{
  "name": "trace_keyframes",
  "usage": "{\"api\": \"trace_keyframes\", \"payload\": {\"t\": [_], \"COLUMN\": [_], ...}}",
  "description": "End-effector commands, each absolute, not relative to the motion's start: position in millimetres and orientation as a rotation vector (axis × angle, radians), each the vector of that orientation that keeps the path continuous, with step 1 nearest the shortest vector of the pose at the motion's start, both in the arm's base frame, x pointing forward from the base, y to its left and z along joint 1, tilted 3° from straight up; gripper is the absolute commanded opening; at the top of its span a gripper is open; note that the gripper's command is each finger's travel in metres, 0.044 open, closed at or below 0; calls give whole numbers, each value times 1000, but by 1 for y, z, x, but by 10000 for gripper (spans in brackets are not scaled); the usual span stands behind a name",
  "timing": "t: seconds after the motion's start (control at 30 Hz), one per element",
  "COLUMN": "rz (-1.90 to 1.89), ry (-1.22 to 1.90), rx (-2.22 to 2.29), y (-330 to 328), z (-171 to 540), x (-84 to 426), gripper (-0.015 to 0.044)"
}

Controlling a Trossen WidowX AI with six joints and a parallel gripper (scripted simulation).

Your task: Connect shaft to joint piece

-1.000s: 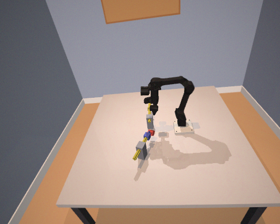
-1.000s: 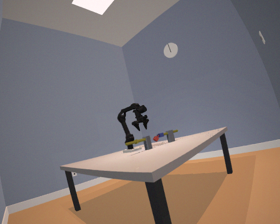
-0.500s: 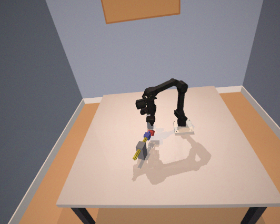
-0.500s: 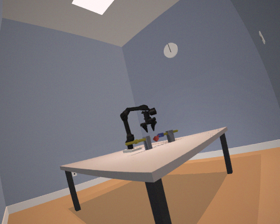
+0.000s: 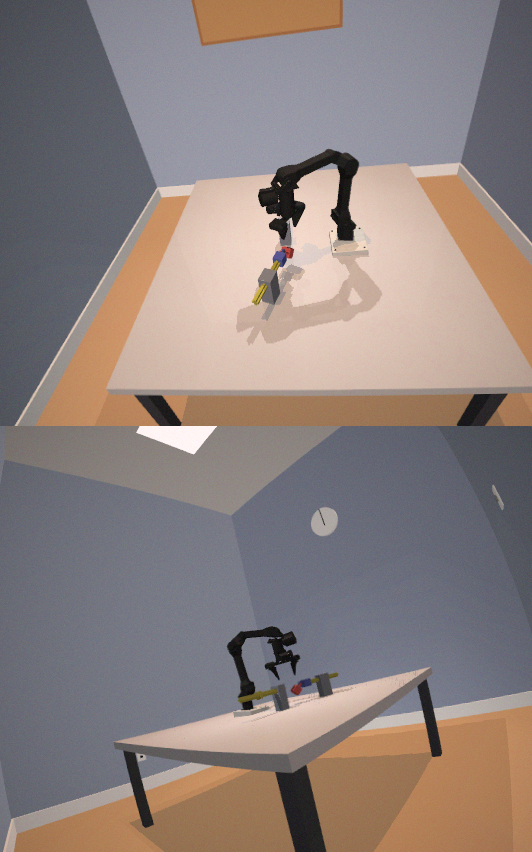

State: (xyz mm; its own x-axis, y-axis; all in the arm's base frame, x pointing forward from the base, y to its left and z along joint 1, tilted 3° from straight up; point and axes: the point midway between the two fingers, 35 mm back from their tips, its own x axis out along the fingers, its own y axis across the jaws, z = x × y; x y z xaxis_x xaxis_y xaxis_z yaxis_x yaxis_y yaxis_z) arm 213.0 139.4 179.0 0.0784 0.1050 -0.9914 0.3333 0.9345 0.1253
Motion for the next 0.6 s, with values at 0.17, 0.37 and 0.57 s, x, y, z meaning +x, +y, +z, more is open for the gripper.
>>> {"api": "trace_keyframes", "payload": {"t": [0.17,0.37,0.57], "rz": [-360,-485,-610], "ry": [1474,1452,1424], "rx": [624,794,964], "y": [138,137,137], "z": [176,174,172], "x": [211,211,211], "gripper": [440,440,440]}}
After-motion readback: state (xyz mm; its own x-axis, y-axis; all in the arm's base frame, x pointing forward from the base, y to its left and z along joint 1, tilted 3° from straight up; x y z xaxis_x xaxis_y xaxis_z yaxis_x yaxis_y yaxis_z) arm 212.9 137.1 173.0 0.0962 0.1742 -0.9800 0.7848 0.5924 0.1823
